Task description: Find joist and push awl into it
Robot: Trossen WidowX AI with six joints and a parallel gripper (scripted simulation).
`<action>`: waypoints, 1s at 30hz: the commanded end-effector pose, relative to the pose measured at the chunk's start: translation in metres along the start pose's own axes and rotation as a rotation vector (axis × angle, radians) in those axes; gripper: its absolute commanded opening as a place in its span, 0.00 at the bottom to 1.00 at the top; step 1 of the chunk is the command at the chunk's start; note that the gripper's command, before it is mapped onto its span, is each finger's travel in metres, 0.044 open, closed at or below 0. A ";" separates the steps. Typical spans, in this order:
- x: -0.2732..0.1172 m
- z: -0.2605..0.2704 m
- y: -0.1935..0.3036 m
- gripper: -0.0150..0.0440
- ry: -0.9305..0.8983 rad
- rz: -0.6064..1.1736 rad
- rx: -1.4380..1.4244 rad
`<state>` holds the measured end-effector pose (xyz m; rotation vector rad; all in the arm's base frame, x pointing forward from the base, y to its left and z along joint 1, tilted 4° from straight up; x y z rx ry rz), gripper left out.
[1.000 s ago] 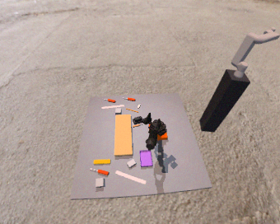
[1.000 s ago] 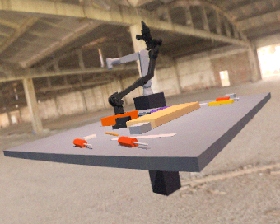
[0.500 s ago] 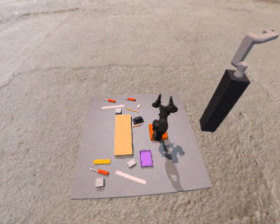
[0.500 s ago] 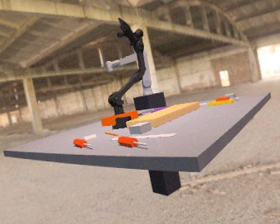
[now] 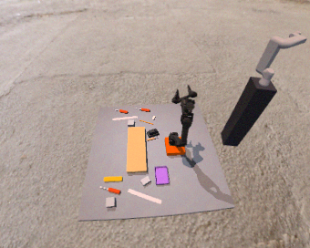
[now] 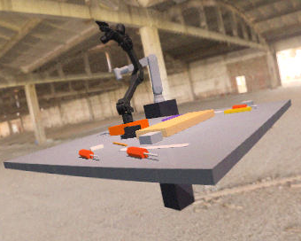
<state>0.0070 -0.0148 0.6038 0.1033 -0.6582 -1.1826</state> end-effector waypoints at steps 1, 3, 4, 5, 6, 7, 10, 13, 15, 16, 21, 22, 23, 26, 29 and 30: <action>0.041 -0.034 -0.017 1.00 0.153 -0.036 0.014; 0.062 -0.057 -0.025 1.00 0.243 -0.048 0.023; 0.071 -0.069 -0.028 1.00 0.288 -0.054 0.025; 0.081 -0.081 -0.030 1.00 0.333 -0.059 0.027; 0.089 -0.094 -0.033 1.00 0.378 -0.064 0.027; 0.097 -0.107 -0.035 1.00 0.424 -0.069 0.027; 0.117 -0.148 -0.039 1.00 0.560 -0.081 0.019; 0.132 -0.195 -0.041 1.00 0.705 -0.097 0.005; 0.138 -0.226 -0.042 1.00 0.802 -0.107 -0.010; 0.140 -0.242 -0.042 1.00 0.850 -0.112 -0.020; 0.137 -0.322 -0.039 1.00 1.091 -0.132 -0.088; 0.134 -0.338 -0.038 1.00 1.141 -0.136 -0.107; 0.131 -0.354 -0.037 1.00 1.192 -0.140 -0.128; 0.115 -0.401 -0.035 1.00 1.339 -0.149 -0.199; 0.092 -0.444 -0.033 1.00 1.482 -0.157 -0.284; 0.084 -0.457 -0.033 1.00 1.528 -0.160 -0.316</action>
Point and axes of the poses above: the point midway between the two fingers, 35 mm back from their tips, its own x axis out along the fingers, its own z axis across the jaws, y = z × x, the point moved 5 cm from there along -x, back along the fingers, and after that the axes turned 14 degrees about -x, right-handed, at the moved point
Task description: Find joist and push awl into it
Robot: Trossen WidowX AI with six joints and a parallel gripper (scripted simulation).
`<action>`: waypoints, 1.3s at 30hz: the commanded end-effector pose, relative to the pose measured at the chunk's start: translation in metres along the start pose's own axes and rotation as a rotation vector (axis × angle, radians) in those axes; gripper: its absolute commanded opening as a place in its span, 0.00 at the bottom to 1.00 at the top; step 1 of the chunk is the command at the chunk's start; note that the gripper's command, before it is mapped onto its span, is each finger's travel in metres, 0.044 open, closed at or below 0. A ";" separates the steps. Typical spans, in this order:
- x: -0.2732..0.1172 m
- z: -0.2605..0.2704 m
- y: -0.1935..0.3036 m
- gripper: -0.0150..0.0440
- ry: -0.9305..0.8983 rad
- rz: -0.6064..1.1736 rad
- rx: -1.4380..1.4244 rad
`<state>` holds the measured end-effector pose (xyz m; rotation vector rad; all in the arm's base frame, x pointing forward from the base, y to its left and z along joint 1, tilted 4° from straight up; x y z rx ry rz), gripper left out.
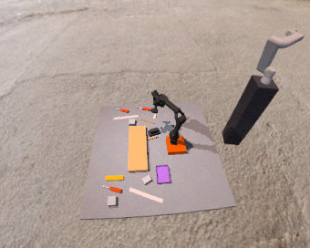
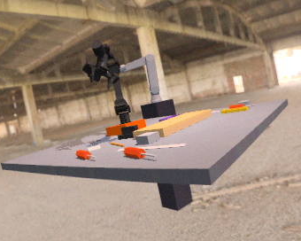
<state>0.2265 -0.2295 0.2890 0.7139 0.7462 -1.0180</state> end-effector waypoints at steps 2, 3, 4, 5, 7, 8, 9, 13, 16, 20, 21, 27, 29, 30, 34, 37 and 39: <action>0.049 -0.047 0.015 1.00 0.203 -0.084 -0.116; 0.060 -0.060 0.018 1.00 0.250 -0.105 -0.146; 0.069 -0.073 0.021 1.00 0.297 -0.128 -0.178; 0.078 -0.086 0.023 1.00 0.343 -0.151 -0.210; 0.094 -0.113 0.025 1.00 0.432 -0.200 -0.278; 0.101 -0.127 0.025 1.00 0.475 -0.226 -0.313; 0.107 -0.141 0.025 1.00 0.517 -0.253 -0.348; 0.122 -0.186 0.021 1.00 0.650 -0.349 -0.470; 0.122 -0.188 0.020 1.00 0.656 -0.354 -0.477; 0.122 -0.188 0.018 1.00 0.656 -0.354 -0.477; 0.122 -0.188 0.017 1.00 0.656 -0.354 -0.477; 0.120 -0.189 0.012 1.00 0.656 -0.354 -0.477; 0.121 -0.189 0.012 1.00 0.656 -0.354 -0.477; 0.122 -0.190 0.012 1.00 0.656 -0.354 -0.477; 0.127 -0.194 0.011 1.00 0.656 -0.354 -0.477; 0.132 -0.196 0.010 1.00 0.656 -0.354 -0.477; 0.134 -0.198 0.009 1.00 0.656 -0.354 -0.477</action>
Point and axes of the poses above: the point midway between the two fingers, 35 mm back from their tips, its own x axis out along the fingers, its own z axis across the jaws, y = z × x, the point moved 5 cm from there along -x, back along the fingers, and after that the axes turned 14 degrees about -x, right-handed, at the moved point
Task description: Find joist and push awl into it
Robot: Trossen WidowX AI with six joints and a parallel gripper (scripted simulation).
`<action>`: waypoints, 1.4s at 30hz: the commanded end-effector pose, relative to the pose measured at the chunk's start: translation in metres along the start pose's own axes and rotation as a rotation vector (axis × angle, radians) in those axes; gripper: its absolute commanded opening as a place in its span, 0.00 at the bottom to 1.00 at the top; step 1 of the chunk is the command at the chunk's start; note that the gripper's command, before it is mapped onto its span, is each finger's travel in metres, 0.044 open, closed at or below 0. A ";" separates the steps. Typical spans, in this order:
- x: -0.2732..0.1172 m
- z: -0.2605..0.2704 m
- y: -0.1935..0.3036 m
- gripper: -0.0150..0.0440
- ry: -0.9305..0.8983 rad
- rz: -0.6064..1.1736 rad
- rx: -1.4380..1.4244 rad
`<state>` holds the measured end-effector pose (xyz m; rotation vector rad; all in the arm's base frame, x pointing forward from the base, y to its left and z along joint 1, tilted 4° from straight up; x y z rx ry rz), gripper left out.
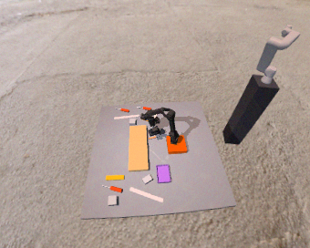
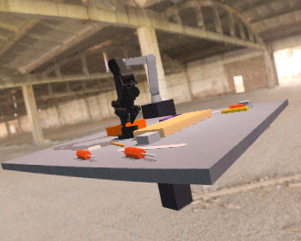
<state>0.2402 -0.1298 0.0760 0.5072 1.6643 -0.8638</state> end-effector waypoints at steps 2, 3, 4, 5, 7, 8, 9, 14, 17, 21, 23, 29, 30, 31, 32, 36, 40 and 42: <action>0.008 0.000 0.001 1.00 0.001 -0.007 -0.006; 0.009 0.000 0.002 1.00 0.001 -0.007 -0.006; 0.011 0.000 0.002 1.00 0.001 -0.007 -0.006; 0.013 0.000 0.002 1.00 0.001 -0.007 -0.006; 0.016 0.000 0.003 1.00 0.001 -0.007 -0.006; 0.017 0.001 0.004 1.00 0.001 -0.007 -0.006; 0.019 0.001 0.004 1.00 0.001 -0.007 -0.006; 0.027 0.001 0.006 1.00 0.001 -0.007 -0.006; 0.031 0.001 0.007 1.00 0.001 -0.007 -0.006; 0.036 0.001 0.008 1.00 0.001 -0.007 -0.006; 0.037 0.001 0.008 0.96 0.001 -0.007 -0.006; 0.037 0.001 0.008 0.82 0.001 -0.007 -0.006; 0.037 0.001 0.008 0.81 0.001 -0.007 -0.006; 0.037 0.001 0.008 0.80 0.001 -0.007 -0.006; 0.037 0.001 0.008 0.79 0.001 -0.007 -0.006; 0.037 0.001 0.008 0.74 0.001 -0.007 -0.006; 0.037 0.001 0.008 0.70 0.001 -0.007 -0.006; 0.037 0.001 0.008 0.67 0.001 -0.007 -0.006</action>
Point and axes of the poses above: the point midway between the two fingers, 35 mm back from their tips, its own x axis out along the fingers, its own z axis across the jaws, y = z × x, the point moved 5 cm from there along -x, back along the fingers, and after that the axes turned 14 degrees about -x, right-handed, at the moved point
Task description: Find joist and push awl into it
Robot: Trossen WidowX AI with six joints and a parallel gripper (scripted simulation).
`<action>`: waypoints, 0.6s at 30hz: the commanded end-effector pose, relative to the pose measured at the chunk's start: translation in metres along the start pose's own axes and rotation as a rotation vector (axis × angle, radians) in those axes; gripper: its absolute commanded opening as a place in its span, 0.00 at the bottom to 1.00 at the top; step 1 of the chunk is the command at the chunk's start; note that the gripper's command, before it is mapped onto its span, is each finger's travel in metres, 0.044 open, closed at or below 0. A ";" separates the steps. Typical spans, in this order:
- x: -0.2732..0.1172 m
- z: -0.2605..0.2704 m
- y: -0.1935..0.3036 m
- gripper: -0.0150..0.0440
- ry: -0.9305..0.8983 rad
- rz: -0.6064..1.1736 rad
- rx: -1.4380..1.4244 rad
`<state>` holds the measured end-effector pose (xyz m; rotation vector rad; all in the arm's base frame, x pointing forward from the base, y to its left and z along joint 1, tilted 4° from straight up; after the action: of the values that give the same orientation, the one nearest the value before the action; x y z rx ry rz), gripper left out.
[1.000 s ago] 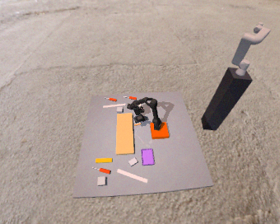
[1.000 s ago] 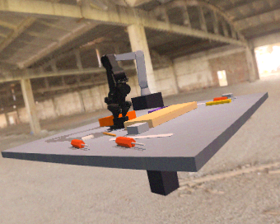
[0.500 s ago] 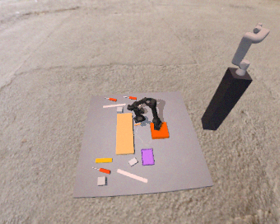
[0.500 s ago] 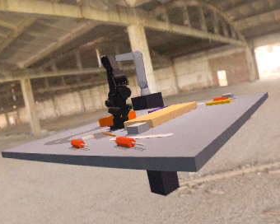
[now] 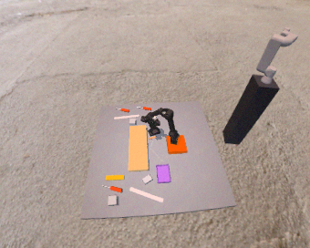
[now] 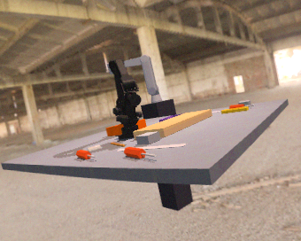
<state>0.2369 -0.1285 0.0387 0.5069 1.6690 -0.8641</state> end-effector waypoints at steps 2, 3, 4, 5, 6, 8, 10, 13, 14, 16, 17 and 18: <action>0.000 0.000 0.000 0.65 -0.003 -0.005 -0.005; 0.000 0.000 0.000 0.64 -0.003 -0.005 -0.005; 0.000 0.000 0.000 0.63 -0.003 -0.005 -0.005; 0.000 0.000 0.000 0.62 -0.003 -0.005 -0.005; 0.000 0.000 0.000 0.61 -0.003 -0.005 -0.005; 0.000 0.000 0.000 0.58 -0.003 -0.005 -0.005; 0.000 0.000 0.000 0.56 -0.003 -0.005 -0.005; -0.001 0.000 -0.001 0.49 -0.003 -0.005 -0.005; -0.003 0.001 -0.001 0.45 -0.003 -0.005 -0.005; -0.010 0.001 -0.002 0.36 -0.003 -0.004 -0.005; -0.015 0.002 -0.003 0.32 -0.003 -0.004 -0.005; -0.021 0.002 -0.005 0.27 -0.003 -0.004 -0.005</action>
<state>0.2351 -0.1279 0.0460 0.5035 1.6917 -0.8653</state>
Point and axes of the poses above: the point midway between the two fingers, 35 mm back from their tips, its own x axis out along the fingers, its own z axis across the jaws, y = z × x, the point moved 5 cm from there along -x, back along the fingers, and after that the axes turned 14 degrees about -x, right-handed, at the moved point
